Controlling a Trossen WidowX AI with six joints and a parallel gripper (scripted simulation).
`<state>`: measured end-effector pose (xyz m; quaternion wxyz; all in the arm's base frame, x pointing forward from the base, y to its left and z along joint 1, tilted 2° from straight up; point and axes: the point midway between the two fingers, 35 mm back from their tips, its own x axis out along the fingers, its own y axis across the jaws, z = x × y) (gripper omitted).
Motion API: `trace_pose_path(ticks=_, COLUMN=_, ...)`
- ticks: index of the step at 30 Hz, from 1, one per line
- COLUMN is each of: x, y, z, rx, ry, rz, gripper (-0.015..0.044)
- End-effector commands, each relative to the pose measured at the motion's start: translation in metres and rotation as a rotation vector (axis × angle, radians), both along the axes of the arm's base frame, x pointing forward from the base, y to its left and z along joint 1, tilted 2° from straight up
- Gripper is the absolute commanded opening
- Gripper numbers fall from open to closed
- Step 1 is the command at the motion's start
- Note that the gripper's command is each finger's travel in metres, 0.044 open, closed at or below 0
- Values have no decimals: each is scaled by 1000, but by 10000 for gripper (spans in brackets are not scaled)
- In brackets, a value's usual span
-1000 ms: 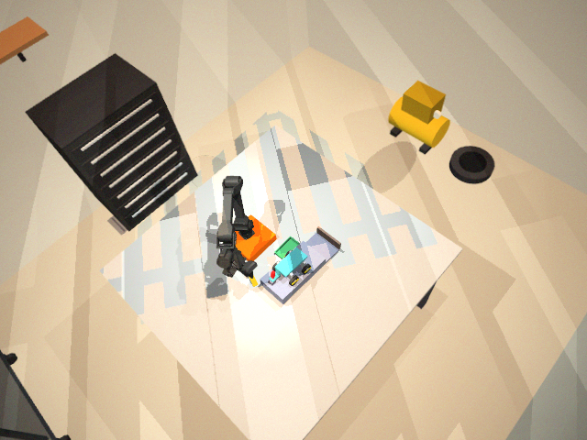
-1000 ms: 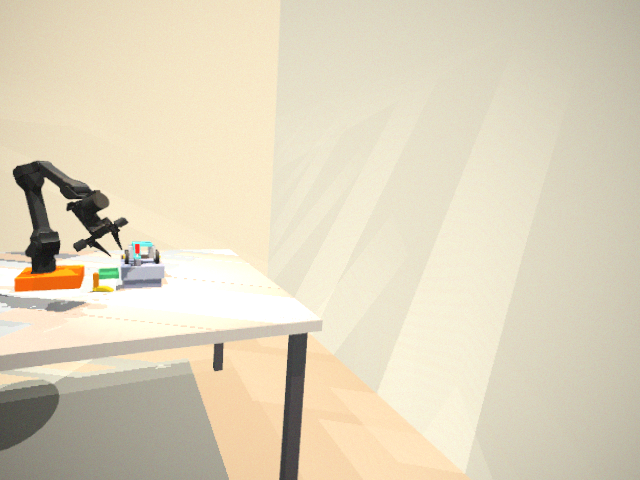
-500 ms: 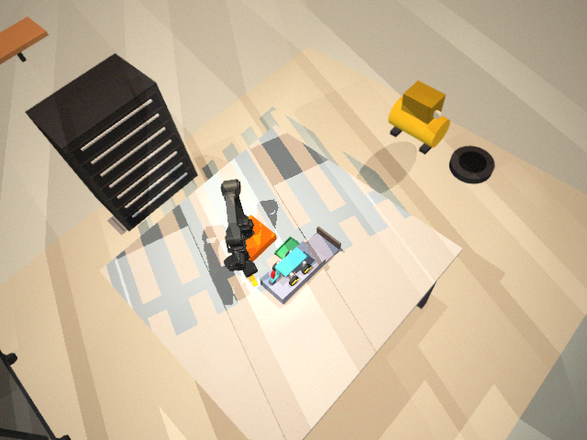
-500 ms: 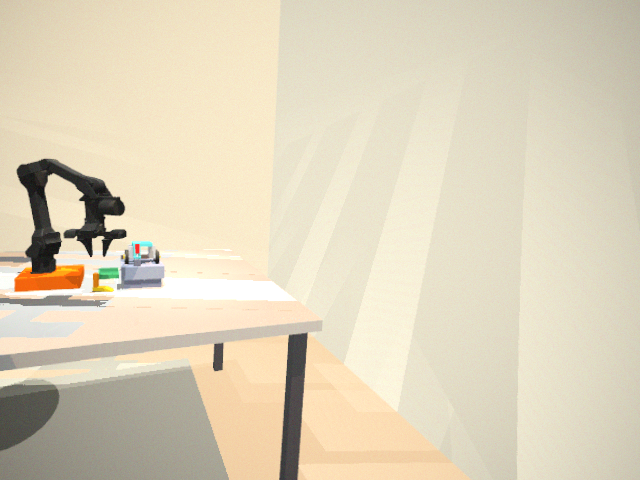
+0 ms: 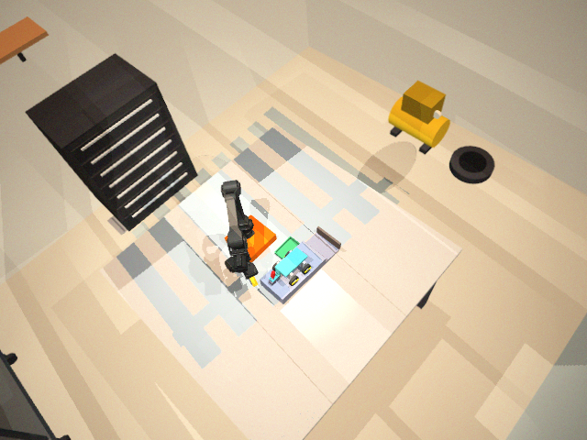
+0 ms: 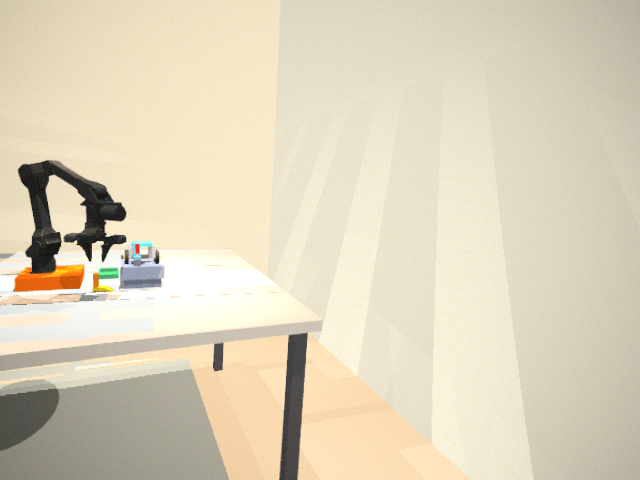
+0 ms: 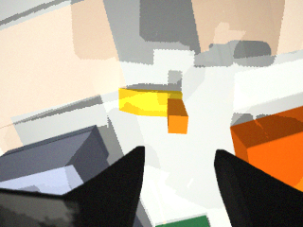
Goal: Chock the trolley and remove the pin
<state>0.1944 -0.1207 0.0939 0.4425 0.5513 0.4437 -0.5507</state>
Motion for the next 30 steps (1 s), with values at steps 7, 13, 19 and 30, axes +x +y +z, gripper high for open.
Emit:
trace_pose_path(ticks=7, x=-2, y=0, z=-27, rx=0, ry=9, rz=-4, gripper=190)
trace_pose_path(ticks=13, x=-2, y=0, z=-31, rx=0, ry=9, rz=-4, gripper=190)
trace_pose_path(ticks=19, x=-2, y=0, z=-40, rx=0, ry=9, rz=-4, gripper=190)
trace_pose_path(ticks=30, x=-3, y=0, z=-57, rx=0, ry=10, rz=-4, gripper=190)
